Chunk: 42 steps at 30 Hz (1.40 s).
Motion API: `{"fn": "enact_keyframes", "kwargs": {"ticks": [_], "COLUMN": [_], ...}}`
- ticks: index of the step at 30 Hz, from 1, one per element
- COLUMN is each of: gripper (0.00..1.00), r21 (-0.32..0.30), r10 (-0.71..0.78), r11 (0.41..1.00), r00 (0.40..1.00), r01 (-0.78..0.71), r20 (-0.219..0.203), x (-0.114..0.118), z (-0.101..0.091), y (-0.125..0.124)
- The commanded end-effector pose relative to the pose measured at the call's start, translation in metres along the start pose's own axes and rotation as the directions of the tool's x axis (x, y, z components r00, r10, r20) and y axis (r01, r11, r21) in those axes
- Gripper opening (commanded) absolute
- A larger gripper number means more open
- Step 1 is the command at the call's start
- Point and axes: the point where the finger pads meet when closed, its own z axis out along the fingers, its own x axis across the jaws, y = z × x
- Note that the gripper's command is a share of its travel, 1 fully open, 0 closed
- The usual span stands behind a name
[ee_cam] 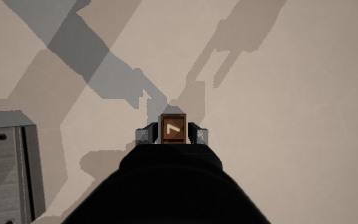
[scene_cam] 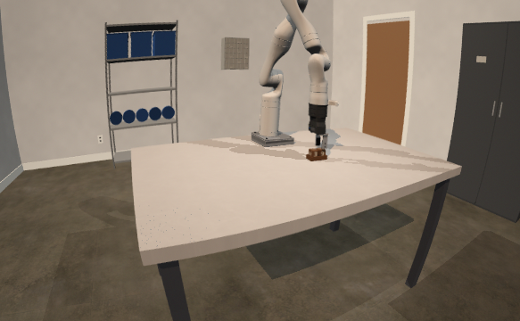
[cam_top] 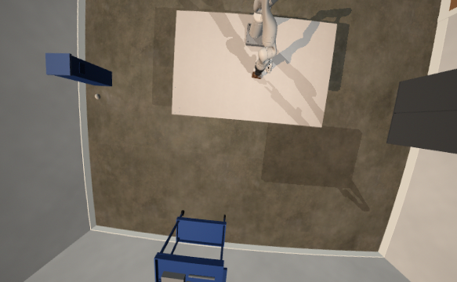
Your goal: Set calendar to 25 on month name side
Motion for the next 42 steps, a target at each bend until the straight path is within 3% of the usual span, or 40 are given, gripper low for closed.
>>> {"fn": "enact_keyframes", "kwargs": {"ticks": [1, 21, 34, 42], "gripper": [0.90, 0.90, 0.90, 0.90], "r21": [0.000, 0.000, 0.000, 0.000], "r10": [0.000, 0.000, 0.000, 0.000], "r11": [1.000, 1.000, 1.000, 1.000], "r00": [1.000, 1.000, 1.000, 1.000], "r01": [0.000, 0.000, 0.000, 0.000], "r20": [-0.001, -0.001, -0.001, -0.001], "x": [0.000, 0.000, 0.000, 0.000], "z": [0.000, 0.004, 0.026, 0.029], "y": [0.000, 0.000, 0.000, 0.000]}}
